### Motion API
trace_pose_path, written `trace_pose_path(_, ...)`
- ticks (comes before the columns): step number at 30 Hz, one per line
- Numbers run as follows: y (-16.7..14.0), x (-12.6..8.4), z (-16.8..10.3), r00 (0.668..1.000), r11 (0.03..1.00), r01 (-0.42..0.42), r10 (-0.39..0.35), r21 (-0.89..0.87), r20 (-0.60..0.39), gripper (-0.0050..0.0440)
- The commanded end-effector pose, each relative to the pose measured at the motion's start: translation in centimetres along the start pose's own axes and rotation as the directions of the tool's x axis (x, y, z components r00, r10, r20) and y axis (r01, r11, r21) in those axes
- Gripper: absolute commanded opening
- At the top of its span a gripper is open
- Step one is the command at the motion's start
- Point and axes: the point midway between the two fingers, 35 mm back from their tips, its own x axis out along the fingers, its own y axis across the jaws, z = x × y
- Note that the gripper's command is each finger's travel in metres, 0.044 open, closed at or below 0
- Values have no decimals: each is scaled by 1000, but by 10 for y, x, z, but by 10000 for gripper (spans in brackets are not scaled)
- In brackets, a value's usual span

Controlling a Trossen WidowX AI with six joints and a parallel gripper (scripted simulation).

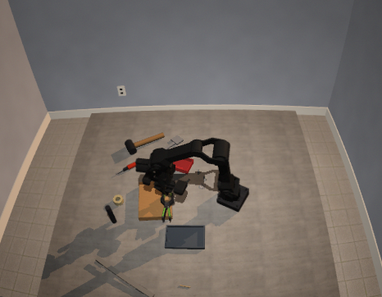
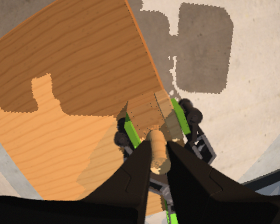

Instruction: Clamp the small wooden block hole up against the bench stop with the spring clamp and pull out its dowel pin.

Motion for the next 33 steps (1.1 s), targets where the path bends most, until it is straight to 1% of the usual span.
trace_pose_path(1,0,-3,0,1000,994,-5,5,108,1,0)
trace_pose_path(3,0,-3,0,1000,987,-5,5,161,1,0)
trace_pose_path(5,0,-3,0,1000,987,-5,5,161,1,0)
trace_pose_path(12,0,-3,0,1000,968,-5,5,252,1,0)
trace_pose_path(18,0,-3,0,1000,967,-5,5,257,1,0)
trace_pose_path(25,0,-3,0,1000,975,-5,5,222,1,0)
trace_pose_path(33,0,-4,0,1000,995,-5,5,95,1,0)
